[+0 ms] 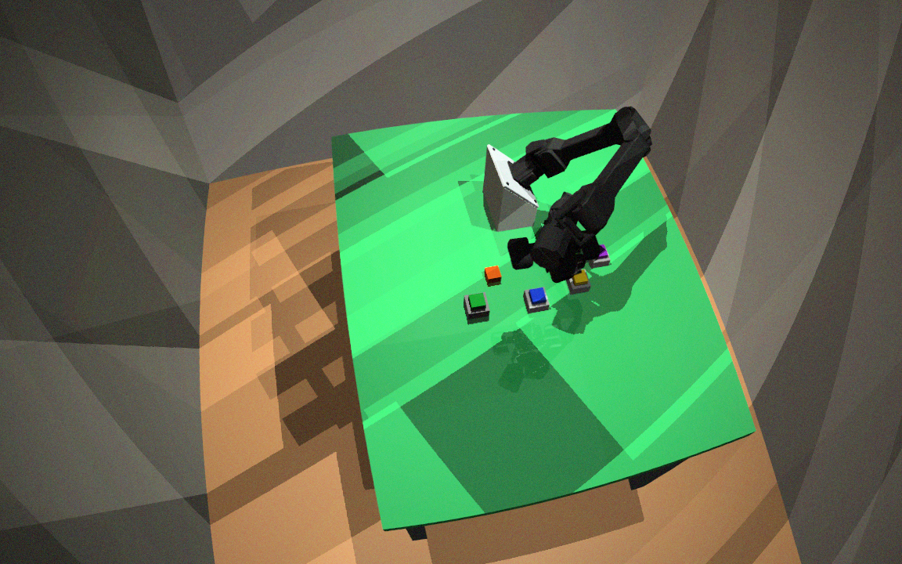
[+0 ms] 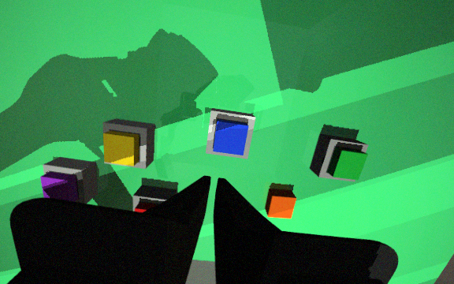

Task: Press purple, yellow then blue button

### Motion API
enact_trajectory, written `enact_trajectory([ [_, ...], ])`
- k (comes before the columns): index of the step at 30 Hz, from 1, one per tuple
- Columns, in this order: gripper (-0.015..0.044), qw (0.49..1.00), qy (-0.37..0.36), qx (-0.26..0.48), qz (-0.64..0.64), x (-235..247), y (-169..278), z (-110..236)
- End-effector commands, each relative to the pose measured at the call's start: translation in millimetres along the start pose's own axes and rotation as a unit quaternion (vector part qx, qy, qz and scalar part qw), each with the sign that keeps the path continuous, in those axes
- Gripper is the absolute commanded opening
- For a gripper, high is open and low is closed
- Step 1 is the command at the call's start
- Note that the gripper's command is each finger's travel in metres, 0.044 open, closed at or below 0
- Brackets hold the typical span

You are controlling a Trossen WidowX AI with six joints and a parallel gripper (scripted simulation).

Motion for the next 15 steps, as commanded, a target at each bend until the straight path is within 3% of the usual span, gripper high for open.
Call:
enact_trajectory([
  [1,0.002,1.0,0.003,-0.002,0.012,-11,-7,1],
  [5,0.002,1.0,0.003,-0.002,0.011,-11,-7,-2],
  [10,0.002,1.0,0.002,-0.002,0.012,-11,-7,-59],
  [15,0.002,1.0,0.001,-0.002,0.012,-11,-7,-61],
])
Point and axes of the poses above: the point midway between the two fingers, 35 mm back from their tips, its own z axis back along the fingers, its own x axis across the jaws, y = z × x, the point moved 9 cm from there along z, back along the fingers, and after that the axes turned 8 degrees about -z, right-handed, at the moved point
